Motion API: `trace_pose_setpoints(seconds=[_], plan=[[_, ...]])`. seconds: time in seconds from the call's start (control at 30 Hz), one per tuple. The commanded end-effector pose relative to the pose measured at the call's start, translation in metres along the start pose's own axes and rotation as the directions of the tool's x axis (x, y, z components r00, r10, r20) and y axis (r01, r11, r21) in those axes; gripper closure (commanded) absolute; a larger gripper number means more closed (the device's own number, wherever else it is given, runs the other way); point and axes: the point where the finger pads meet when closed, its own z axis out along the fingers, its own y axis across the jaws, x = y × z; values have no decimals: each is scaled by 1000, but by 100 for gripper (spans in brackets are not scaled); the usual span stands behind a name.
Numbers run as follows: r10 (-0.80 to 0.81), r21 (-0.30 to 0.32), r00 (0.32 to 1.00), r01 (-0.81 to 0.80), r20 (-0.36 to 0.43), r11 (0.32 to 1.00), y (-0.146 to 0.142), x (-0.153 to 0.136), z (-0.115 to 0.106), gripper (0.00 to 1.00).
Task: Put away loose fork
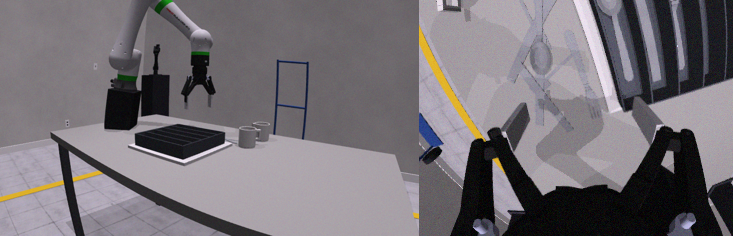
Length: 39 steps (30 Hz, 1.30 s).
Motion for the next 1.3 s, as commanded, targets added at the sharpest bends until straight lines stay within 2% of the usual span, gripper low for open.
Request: trace_pose_setpoints(seconds=[0.0,0.07,0.2,0.37,0.43,0.47,0.57,0.8,0.93,1.0,1.03,1.27], plan=[[193,-3,981,-193,-6,981,0,1,3,0],[336,-2,942,-336,-6,942,1,2,5,0],[524,2,852,-524,1,852,1,3,10,0],[730,6,683,-730,18,683,3,5,18,0],[730,6,683,-730,18,683,3,5,18,0],[826,5,563,-826,23,563,3,5,20,0],[895,3,444,-896,34,444,4,6,25,0],[995,-12,87,-996,57,88,6,8,35,0],[990,-26,-125,-992,66,-124,7,9,39,0],[990,-26,-125,-992,66,-124,7,9,39,0],[959,-36,-275,-961,67,-273,7,9,40,0],[810,-58,-583,-812,61,-580,8,10,43,0]])
